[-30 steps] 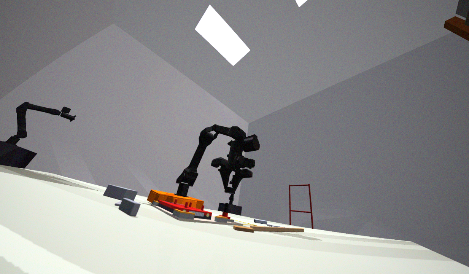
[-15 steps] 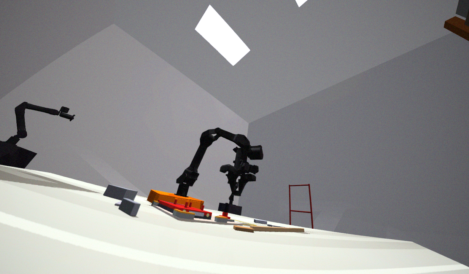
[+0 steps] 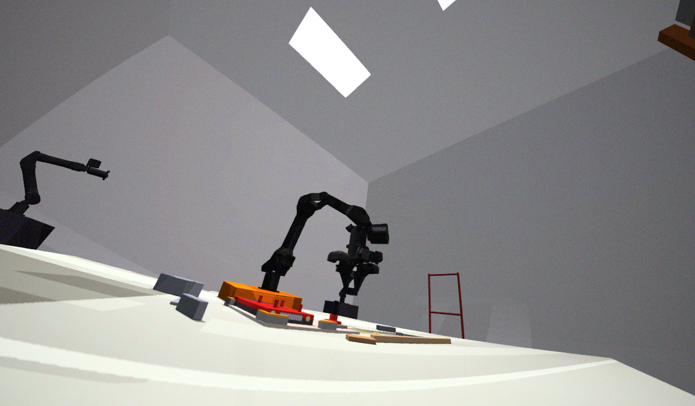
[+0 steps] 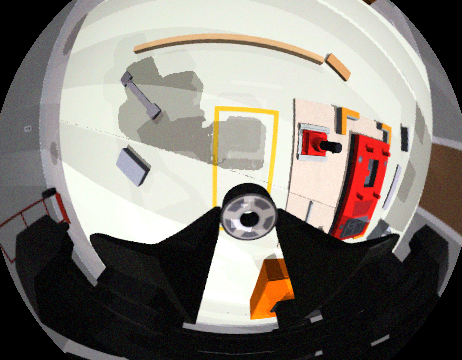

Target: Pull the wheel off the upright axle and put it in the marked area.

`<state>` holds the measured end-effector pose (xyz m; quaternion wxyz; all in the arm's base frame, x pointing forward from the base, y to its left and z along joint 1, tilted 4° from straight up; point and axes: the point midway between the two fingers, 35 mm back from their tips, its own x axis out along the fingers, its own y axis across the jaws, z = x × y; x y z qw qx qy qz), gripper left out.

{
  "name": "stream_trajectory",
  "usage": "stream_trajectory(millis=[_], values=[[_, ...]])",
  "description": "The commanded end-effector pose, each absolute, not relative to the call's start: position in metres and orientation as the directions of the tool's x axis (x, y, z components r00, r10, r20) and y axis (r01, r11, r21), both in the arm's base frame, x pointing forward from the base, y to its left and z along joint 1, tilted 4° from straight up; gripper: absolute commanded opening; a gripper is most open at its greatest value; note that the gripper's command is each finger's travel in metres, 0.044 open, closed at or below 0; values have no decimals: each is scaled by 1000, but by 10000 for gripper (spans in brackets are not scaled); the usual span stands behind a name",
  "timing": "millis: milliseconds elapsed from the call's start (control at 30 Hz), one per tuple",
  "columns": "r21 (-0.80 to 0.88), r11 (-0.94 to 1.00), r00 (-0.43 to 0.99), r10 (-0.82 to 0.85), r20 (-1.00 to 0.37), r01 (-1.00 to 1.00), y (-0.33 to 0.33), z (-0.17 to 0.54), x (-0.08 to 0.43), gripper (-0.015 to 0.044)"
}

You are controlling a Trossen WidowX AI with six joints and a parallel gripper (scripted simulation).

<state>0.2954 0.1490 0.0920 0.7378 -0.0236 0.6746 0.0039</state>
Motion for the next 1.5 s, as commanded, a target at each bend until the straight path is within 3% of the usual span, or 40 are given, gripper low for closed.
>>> stream_trajectory(millis=[0, 433, 667, 1033, 1367, 1467], values=[[-36, 999, 82, -34, -996, -33, 148, 81, 295, 0], [-37, 999, 82, -34, -996, -33, 145, 3, 301, 0], [-37, 999, 82, -34, -996, -33, 145, -1, 301, 0], [-34, 999, 81, -32, -996, -29, 146, 6, 301, 289], [-37, 999, 82, -34, -996, -33, 148, 63, 296, 300], [-32, 999, 86, -29, -996, -37, 144, 65, 286, 379]])
